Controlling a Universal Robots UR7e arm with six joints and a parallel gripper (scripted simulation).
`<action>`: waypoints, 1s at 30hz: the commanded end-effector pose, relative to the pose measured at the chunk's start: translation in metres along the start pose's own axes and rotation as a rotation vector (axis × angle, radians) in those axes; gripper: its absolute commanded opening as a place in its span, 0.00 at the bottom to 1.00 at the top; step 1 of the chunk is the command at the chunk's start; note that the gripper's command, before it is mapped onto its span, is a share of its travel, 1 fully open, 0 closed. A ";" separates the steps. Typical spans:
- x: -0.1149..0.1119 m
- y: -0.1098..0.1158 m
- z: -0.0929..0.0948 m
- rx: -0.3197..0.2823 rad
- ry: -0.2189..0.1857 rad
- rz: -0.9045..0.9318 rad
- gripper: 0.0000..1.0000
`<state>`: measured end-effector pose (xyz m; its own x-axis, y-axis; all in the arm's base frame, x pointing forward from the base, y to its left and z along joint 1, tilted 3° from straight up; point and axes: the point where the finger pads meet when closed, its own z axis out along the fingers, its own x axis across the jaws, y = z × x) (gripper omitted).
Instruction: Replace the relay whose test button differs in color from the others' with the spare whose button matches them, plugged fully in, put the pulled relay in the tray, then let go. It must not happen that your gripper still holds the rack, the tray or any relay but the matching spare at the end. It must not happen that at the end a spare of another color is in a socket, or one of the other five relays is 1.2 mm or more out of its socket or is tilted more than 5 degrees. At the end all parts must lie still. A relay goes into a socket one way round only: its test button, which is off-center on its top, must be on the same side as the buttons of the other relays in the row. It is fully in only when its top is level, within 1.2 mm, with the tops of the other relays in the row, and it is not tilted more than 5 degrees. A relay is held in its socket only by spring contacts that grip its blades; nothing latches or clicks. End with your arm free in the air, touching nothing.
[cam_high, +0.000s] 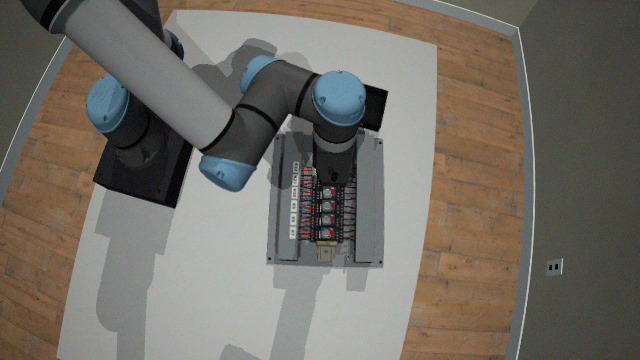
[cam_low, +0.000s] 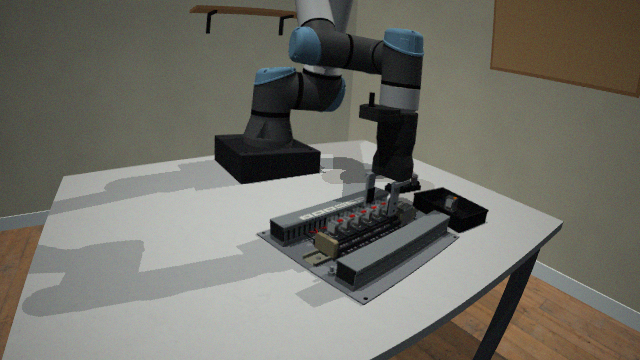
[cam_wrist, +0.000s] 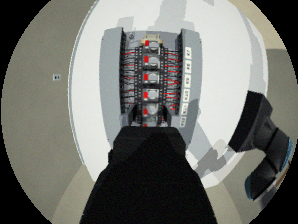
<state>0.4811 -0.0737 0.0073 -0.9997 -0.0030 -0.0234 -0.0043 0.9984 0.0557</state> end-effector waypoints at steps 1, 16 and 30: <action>0.000 0.000 -0.003 0.001 -0.001 0.000 1.00; 0.000 0.000 -0.005 0.001 -0.002 0.000 1.00; 0.000 0.000 -0.008 0.001 -0.001 0.000 1.00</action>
<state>0.4810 -0.0741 0.0151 -0.9997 -0.0030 -0.0236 -0.0043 0.9984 0.0556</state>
